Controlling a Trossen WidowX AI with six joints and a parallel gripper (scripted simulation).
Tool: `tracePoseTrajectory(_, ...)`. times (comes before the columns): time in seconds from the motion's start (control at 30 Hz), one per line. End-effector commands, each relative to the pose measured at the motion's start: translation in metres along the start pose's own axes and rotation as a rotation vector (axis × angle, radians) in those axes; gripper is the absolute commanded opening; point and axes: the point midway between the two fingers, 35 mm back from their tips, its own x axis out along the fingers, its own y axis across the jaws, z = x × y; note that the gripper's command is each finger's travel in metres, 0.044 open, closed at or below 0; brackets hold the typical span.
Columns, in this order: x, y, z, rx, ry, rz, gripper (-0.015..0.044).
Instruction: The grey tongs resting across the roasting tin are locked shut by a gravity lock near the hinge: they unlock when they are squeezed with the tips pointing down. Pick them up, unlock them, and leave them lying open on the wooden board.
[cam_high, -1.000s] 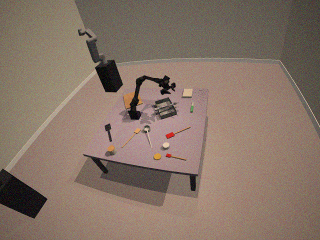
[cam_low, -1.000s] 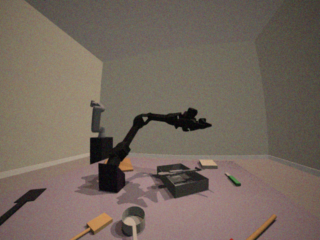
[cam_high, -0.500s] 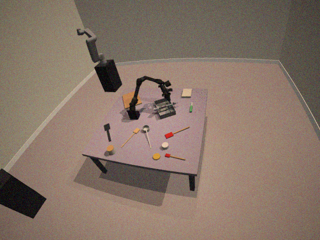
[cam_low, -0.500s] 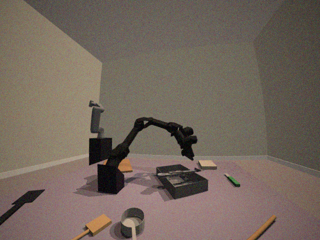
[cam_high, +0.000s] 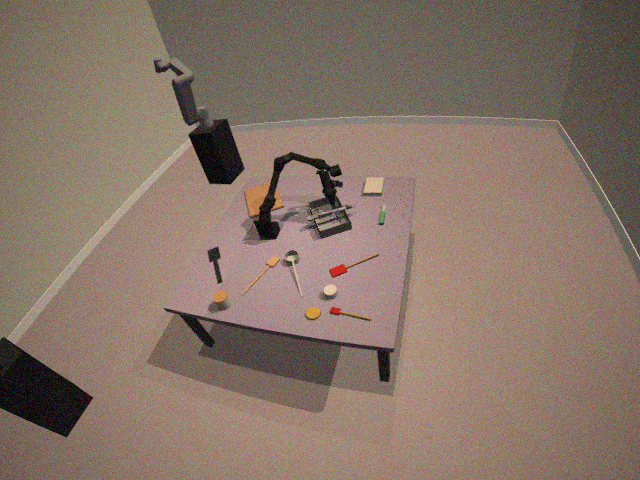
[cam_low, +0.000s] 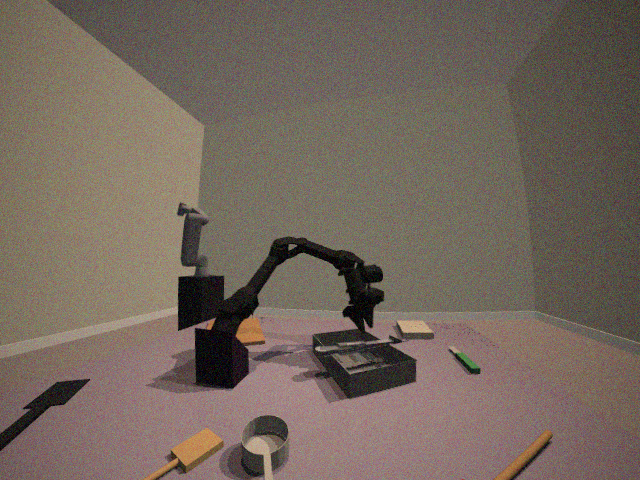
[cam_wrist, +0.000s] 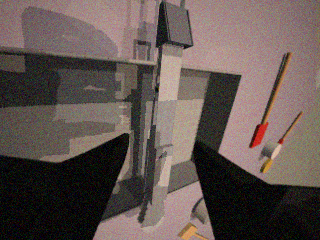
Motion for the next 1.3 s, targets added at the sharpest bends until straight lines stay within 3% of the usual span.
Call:
tracePoseTrajectory(0.0, 0.001, -0.001, 0.008, -0.011, 0.000, 0.008, 0.0260)
tracePoseTrajectory(1.27, 0.047, -0.002, 0.012, -0.011, -0.001, 0.009, 0.0260)
